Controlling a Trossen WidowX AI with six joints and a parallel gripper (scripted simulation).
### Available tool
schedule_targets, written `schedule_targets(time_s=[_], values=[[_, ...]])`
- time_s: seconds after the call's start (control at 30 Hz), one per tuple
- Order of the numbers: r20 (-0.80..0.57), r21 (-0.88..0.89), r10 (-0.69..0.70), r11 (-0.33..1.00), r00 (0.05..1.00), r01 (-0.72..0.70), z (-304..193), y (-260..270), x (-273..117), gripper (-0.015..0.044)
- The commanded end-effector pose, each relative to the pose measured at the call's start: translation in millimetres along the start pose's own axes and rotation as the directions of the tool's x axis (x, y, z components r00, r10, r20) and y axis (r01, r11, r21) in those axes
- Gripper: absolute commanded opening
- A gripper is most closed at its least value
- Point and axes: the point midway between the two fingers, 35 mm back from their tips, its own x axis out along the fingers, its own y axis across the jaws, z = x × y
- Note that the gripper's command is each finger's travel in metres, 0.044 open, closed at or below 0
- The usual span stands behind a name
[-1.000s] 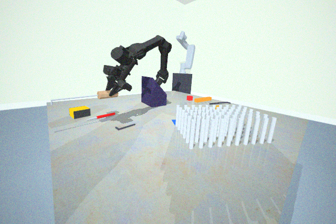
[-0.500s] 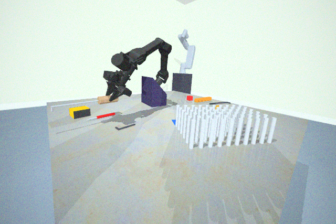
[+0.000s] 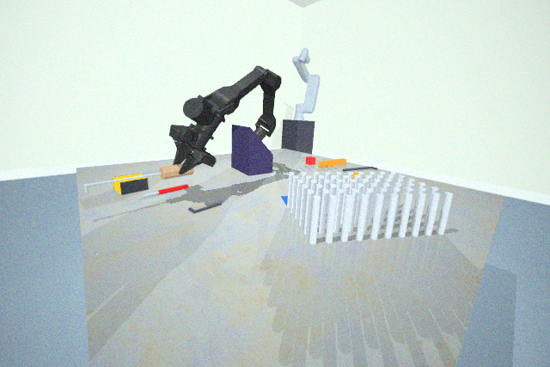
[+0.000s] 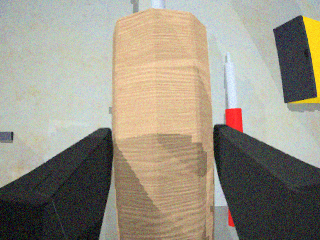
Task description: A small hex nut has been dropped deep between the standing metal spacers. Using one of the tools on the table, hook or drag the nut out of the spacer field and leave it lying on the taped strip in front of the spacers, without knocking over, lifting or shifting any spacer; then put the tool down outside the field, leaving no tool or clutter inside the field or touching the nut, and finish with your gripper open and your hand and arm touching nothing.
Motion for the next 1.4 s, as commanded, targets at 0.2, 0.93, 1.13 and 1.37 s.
schedule_targets(time_s=[0.2, 0.93, 1.13, 1.37], values=[[-0.004, 0.003, 0.001, 1.000, 1.000, -0.001, -10, 4, 15, 0.0000], [-0.005, 0.003, 0.001, 1.000, 1.000, -0.001, -30, 12, 44, 0.0000], [-0.006, 0.003, 0.001, 1.000, 1.000, -0.001, -36, 13, 52, 0.0000], [-0.007, 0.003, 0.002, 1.000, 1.000, -0.002, -43, 15, 60, 0.0000]])
